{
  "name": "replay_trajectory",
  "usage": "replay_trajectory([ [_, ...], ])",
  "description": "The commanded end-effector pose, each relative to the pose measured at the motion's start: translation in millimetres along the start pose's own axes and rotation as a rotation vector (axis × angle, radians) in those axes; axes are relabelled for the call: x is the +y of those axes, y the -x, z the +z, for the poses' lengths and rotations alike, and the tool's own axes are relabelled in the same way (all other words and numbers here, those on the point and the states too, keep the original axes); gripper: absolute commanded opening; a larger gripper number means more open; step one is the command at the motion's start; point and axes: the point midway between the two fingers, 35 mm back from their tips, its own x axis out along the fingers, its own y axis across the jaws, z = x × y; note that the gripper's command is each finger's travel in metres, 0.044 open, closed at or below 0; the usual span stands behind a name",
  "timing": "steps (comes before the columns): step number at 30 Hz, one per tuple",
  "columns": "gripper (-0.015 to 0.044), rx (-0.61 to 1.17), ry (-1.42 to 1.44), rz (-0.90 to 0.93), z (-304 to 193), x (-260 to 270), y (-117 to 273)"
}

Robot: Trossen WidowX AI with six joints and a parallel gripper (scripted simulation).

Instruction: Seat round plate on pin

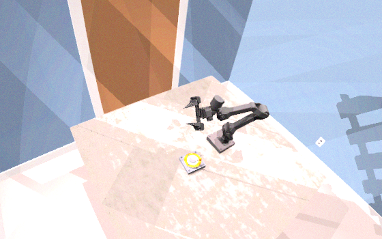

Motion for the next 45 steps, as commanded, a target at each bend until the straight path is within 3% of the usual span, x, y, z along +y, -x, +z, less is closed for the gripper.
replay_trajectory([
  [1,0.0374,0.008,-0.016,0.009,-1.4,1.8,-1.6],
  [8,0.019,0.426,-0.517,0.362,-40.2,94.3,-33.0],
  [11,0.0111,0.541,-0.591,0.435,-44.4,117.2,-30.6],
  [15,0.0006,0.9,-0.717,0.617,-47.9,175.1,-6.2],
  [19,0.0,1.125,-0.727,0.699,-45.1,200.0,17.6],
  [24,0.0,1.571,-0.604,0.792,-30.7,222.2,74.2],
  [38,0.0,1.627,-0.574,0.796,-33.5,218.2,83.4],
  [45,0.0,1.627,-0.574,0.796,-53.1,240.7,88.6],
])
